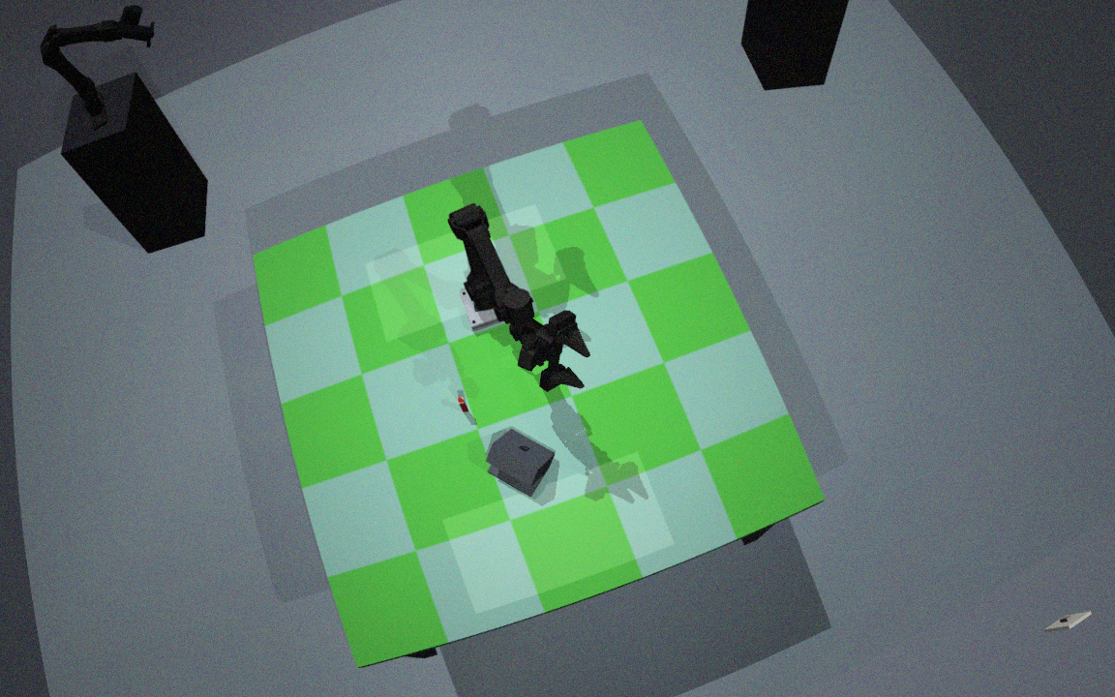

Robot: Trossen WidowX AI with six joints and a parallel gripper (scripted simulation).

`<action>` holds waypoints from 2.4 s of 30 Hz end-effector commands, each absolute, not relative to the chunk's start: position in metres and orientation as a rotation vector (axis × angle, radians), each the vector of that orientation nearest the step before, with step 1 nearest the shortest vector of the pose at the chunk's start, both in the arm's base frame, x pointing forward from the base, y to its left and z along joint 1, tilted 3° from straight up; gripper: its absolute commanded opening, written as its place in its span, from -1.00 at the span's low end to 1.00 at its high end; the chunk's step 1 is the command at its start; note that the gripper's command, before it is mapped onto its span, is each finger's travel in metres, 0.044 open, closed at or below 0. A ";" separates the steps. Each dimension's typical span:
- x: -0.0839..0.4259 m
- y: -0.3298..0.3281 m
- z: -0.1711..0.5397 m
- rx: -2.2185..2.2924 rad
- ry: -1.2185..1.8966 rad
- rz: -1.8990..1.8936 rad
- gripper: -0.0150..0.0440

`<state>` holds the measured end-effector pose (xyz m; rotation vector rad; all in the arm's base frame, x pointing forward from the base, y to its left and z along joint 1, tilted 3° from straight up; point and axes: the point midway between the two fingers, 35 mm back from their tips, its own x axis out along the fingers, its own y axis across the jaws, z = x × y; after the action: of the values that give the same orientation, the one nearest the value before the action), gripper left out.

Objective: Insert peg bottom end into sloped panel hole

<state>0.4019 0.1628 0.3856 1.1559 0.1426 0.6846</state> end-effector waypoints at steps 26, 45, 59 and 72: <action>0.445 0.105 0.309 0.598 0.233 0.371 1.00; 0.454 0.052 0.249 0.160 0.406 0.239 1.00; 0.446 0.014 0.207 -0.149 0.575 0.218 1.00; 0.429 -0.020 0.172 -0.417 0.749 0.264 1.00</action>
<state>0.4325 -0.0133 0.1799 -0.3690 0.7119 0.2520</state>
